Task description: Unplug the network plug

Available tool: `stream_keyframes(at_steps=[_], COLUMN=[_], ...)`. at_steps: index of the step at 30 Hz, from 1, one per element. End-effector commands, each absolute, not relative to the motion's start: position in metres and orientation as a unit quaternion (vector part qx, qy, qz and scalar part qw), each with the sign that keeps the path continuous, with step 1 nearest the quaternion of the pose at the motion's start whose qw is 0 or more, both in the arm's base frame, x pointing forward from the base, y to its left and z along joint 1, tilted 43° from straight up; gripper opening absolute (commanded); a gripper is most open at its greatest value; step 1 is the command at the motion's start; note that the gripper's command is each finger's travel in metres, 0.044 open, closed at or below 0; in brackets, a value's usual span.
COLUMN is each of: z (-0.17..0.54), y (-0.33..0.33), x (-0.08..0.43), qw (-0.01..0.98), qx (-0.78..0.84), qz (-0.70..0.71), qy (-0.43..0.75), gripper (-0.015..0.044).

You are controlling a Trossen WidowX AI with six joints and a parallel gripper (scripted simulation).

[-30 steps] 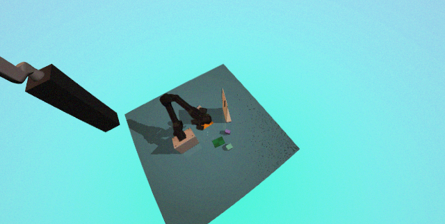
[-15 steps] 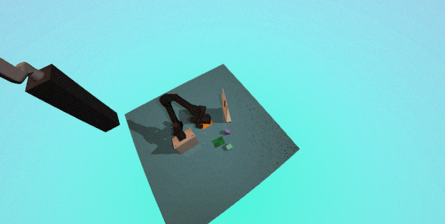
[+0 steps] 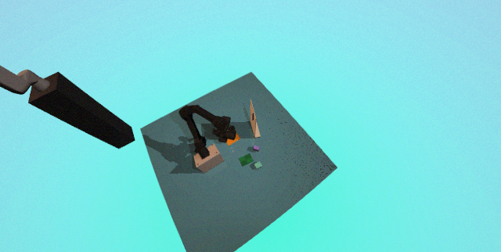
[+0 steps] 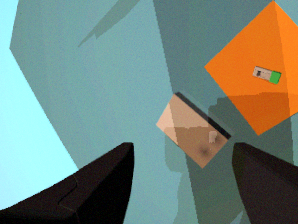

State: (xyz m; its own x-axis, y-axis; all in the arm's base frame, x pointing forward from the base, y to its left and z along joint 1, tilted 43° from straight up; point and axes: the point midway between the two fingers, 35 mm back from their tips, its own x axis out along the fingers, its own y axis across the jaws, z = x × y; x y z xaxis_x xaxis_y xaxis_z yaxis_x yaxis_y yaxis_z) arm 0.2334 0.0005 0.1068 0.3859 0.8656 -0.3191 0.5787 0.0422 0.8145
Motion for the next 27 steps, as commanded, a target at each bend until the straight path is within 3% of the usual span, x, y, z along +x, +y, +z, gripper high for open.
stream_keyframes(at_steps=[1, 7, 27], z=[0.1080, 0.1080, 0.1080], y=[-0.0010, -0.0010, -0.0010], x=[0.2341, 0.2341, 0.2341], qw=[0.489, 0.489, 0.489], qx=[0.673, 0.673, 0.673], qz=[0.149, 0.149, 0.149], qy=[0.535, 0.535, 0.535], gripper=[0.0287, 0.0440, 0.0440])
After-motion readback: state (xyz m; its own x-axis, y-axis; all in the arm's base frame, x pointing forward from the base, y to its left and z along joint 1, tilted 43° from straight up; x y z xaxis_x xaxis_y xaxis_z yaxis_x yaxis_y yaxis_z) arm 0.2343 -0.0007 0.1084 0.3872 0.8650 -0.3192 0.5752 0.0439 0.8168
